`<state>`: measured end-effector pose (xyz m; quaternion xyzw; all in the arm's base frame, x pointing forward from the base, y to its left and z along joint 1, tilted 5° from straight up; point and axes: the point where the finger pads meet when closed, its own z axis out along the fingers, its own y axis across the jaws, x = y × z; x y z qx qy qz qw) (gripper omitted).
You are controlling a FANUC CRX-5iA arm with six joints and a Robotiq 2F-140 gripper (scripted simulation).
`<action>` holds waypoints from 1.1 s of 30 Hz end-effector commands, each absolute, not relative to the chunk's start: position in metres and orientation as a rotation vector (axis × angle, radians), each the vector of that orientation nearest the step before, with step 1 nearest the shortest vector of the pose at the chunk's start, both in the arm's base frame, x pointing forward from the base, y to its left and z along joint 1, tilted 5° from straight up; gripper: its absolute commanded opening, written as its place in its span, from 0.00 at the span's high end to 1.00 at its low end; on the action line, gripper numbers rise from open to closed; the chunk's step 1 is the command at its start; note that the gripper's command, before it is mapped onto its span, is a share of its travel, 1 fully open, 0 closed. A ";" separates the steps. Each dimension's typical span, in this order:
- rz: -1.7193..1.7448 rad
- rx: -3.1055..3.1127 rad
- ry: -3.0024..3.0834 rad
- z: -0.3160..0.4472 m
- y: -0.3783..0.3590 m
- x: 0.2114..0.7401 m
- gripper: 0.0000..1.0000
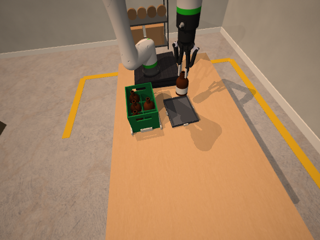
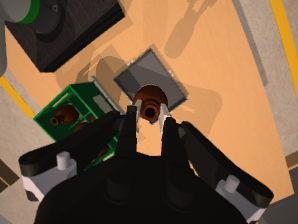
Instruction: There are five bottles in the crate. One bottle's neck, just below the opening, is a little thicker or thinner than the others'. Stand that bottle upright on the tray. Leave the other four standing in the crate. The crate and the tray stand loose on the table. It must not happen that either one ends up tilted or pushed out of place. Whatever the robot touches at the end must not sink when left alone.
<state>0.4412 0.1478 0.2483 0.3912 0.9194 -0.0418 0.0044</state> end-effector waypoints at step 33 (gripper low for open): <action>-0.129 1.225 2.879 0.193 0.143 0.440 0.90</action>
